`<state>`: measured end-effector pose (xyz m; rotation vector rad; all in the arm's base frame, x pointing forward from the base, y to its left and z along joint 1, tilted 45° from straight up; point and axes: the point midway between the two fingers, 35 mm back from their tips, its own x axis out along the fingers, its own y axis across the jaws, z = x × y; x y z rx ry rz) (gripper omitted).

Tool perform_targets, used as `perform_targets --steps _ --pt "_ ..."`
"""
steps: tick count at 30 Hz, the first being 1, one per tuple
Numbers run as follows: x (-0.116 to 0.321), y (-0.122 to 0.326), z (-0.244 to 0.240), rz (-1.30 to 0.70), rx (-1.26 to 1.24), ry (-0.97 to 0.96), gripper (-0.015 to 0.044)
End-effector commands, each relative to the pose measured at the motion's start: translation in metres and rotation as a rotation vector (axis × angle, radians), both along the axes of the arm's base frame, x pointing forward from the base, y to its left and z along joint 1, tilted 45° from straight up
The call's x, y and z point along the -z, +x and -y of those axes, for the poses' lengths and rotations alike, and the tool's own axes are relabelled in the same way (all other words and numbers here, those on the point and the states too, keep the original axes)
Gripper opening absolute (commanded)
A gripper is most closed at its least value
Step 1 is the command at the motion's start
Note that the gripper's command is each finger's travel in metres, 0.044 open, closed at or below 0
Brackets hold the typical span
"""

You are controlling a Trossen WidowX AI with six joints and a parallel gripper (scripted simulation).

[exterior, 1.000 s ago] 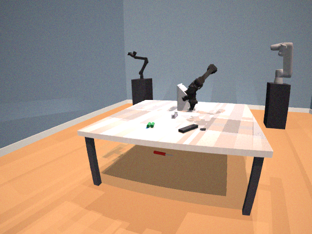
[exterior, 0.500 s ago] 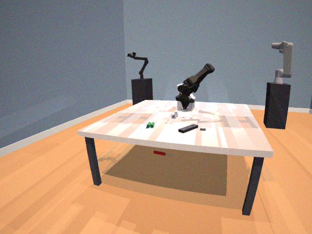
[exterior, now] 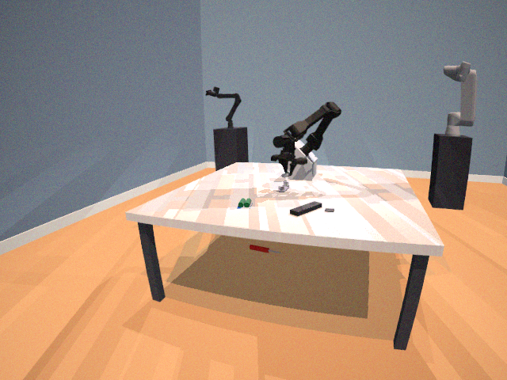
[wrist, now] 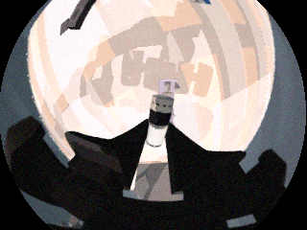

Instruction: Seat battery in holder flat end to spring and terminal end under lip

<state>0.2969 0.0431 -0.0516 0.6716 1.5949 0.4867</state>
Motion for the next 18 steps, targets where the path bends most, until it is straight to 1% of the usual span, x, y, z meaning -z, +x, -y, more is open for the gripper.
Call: perform_targets --steps 1,4,9,18 --pt "0.009 0.002 0.012 0.072 -0.077 0.002 0.0077" --pt "0.015 0.001 0.019 0.124 -0.136 0.008 0.0077" --pt "0.016 0.001 0.019 0.129 -0.146 0.012 0.0077" --pt "0.032 -0.003 0.002 0.014 -0.25 0.025 0.0077"
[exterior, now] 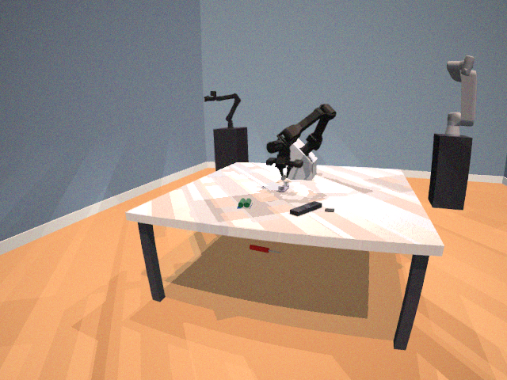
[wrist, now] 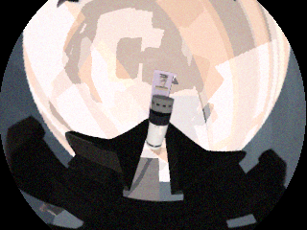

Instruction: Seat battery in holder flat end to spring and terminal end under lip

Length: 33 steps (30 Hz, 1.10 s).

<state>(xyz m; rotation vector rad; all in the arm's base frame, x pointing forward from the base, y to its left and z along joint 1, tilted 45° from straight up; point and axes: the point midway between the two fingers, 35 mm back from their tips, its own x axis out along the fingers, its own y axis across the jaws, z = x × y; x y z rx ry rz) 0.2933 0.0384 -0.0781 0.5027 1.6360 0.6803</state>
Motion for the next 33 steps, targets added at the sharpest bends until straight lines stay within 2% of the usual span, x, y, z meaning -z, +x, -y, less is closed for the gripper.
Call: perform_targets --steps 1,33 --pt "0.008 0.0 -0.004 -0.038 -0.039 -0.004 0.0077" --pt "0.023 0.002 -0.02 -0.197 -0.19 -0.008 0.0077"
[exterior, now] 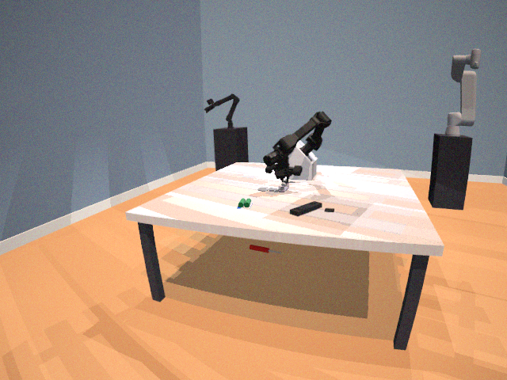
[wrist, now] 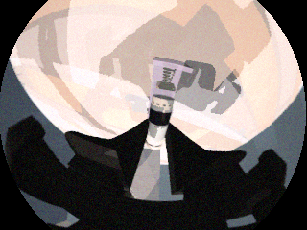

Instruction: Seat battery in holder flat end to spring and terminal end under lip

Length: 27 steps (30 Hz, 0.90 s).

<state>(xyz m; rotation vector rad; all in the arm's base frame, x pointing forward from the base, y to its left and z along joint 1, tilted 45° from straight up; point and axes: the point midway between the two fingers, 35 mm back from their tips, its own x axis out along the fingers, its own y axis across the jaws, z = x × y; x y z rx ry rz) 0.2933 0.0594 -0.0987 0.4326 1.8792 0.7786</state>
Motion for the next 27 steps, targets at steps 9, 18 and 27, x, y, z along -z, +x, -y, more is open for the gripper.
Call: perform_targets --steps 9,18,27 --pt "0.0042 0.0038 -0.0015 -0.041 -0.047 -0.003 0.0077" --pt "0.006 0.005 -0.004 -0.076 -0.083 -0.003 0.0077" --pt "0.007 0.0064 -0.0055 -0.094 -0.1 -0.002 0.0077"
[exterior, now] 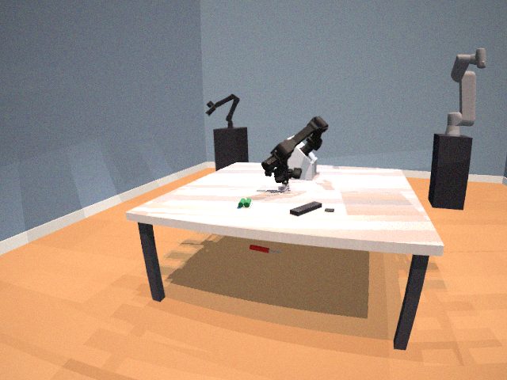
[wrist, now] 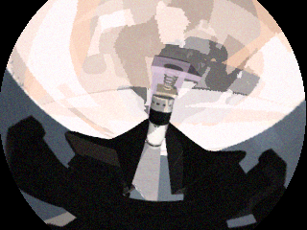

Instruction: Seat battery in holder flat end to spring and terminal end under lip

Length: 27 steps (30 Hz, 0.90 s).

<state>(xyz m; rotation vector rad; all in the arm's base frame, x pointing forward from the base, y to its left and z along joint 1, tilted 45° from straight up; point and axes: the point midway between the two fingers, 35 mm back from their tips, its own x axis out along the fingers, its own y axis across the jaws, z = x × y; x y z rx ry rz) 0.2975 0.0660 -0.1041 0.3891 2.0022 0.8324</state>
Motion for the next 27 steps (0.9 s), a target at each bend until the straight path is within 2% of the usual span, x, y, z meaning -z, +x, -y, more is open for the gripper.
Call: perform_targets --steps 1,27 --pt "0.002 0.003 0.001 0.003 -0.005 -0.001 0.0077" --pt "0.003 0.017 -0.001 0.001 -0.006 0.0 0.0077"
